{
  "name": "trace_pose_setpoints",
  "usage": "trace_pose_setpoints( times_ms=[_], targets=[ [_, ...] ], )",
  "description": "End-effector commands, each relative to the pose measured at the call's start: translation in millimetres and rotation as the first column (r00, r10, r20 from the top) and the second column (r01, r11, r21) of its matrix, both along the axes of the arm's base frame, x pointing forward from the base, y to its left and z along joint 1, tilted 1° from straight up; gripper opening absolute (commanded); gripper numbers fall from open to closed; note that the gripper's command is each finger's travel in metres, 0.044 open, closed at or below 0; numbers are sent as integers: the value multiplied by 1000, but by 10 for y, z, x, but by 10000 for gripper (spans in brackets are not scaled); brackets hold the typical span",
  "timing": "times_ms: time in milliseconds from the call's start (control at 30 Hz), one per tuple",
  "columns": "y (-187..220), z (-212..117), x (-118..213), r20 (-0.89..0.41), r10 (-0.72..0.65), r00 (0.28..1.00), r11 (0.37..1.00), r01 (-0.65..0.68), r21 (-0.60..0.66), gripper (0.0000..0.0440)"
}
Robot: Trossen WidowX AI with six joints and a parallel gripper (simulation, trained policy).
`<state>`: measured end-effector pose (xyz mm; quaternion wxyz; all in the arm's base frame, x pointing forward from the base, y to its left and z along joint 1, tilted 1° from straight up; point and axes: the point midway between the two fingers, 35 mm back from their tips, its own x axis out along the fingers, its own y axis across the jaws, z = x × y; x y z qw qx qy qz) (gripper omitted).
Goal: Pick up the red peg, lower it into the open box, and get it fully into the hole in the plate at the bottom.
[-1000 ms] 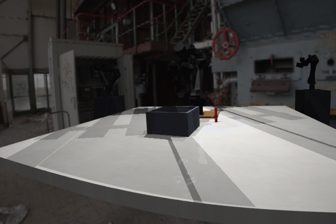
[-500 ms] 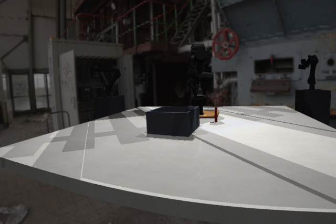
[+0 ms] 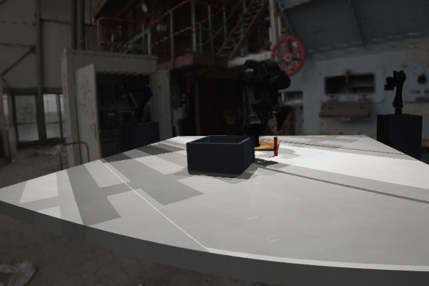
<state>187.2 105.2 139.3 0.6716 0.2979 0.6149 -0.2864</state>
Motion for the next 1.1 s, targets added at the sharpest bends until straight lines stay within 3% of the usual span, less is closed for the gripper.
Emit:
trace_pose_setpoints(
  times_ms=[0, 433, 533, 1067],
  targets=[
    [77, -136, -48, -26, 11, 1000, 1000, -12, -13, 440],
    [243, -731, -70, -4, 64, 998, 996, -64, -62, 438],
    [238, -830, -72, -5, 83, 997, 994, -83, -73, 421],
    [166, -1070, -137, -85, 94, 992, 986, -104, -128, 28]
  ],
)
